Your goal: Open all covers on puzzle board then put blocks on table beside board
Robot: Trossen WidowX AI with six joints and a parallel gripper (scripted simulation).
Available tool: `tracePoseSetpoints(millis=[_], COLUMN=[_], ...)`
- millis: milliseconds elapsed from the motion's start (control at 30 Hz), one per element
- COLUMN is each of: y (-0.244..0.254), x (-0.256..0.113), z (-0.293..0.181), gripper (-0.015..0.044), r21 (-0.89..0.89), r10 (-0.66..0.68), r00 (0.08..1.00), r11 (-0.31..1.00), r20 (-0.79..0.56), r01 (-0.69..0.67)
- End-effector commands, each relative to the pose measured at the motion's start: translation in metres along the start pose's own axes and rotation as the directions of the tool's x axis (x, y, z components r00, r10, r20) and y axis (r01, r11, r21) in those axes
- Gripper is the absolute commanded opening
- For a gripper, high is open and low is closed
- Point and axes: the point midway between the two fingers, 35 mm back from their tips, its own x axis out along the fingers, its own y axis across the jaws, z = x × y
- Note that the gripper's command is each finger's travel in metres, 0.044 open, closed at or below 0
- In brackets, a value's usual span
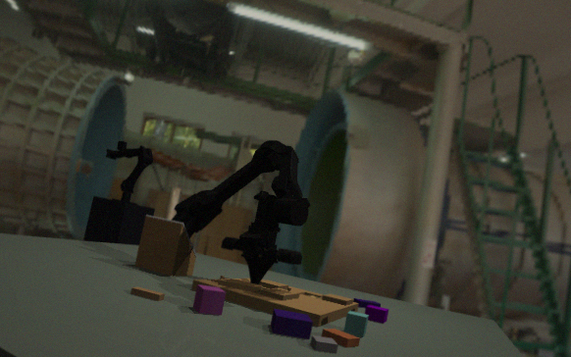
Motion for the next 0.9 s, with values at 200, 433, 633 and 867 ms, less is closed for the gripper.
tracePoseSetpoints(millis=[200,433,633,867], y=[0.009,0.013,0.018,0.020], x=[0.000,-0.001,-0.001,-0.004], z=[0.007,0.014,0.020,0.024], gripper=[0.0000,0.0000,0.0000,0.0000], r21=[-0.006,-0.006,-0.007,-0.007], r10=[0.003,0.003,0.003,0.004], r00=[1.000,1.000,1.000,1.000], r11=[1.000,1.000,1.000,1.000], r20=[-0.001,-0.001,0.000,0.000], r01=[-0.003,-0.003,-0.003,-0.004])
